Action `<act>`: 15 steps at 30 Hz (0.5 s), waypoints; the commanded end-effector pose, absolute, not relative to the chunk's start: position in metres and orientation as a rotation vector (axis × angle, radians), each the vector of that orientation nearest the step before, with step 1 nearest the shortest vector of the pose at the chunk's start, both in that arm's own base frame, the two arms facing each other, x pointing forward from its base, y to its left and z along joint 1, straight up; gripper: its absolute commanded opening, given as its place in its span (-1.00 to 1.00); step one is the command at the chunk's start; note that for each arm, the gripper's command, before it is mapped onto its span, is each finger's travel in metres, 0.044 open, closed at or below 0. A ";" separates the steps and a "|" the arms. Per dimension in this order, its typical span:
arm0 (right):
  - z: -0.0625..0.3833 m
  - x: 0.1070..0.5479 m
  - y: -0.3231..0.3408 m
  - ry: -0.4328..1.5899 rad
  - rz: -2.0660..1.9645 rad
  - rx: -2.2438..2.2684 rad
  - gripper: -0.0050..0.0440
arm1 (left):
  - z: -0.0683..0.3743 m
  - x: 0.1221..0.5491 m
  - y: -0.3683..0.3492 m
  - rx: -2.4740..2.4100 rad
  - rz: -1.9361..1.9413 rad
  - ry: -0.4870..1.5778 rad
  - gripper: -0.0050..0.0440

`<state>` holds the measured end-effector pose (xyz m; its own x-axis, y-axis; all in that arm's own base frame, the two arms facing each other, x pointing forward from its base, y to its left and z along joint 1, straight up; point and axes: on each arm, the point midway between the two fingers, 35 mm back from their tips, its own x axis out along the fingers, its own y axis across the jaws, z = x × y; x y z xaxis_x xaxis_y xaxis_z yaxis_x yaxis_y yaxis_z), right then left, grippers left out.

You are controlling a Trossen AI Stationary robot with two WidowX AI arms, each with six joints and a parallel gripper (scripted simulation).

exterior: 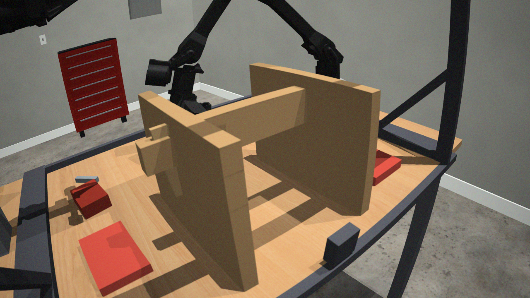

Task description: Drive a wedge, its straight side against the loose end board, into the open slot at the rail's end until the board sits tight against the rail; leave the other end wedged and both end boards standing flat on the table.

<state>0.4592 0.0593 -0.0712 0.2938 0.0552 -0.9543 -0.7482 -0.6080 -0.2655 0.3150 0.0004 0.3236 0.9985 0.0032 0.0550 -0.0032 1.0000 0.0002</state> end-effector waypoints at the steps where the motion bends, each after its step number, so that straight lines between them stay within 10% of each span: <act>1: -0.042 0.464 0.058 0.593 1.347 -1.851 -1.00 | 0.332 0.314 -0.001 0.003 -0.003 -0.075 -1.00; 15: -0.013 0.454 0.057 0.592 1.346 -1.851 -1.00 | 0.332 0.314 -0.001 0.003 -0.003 -0.075 -1.00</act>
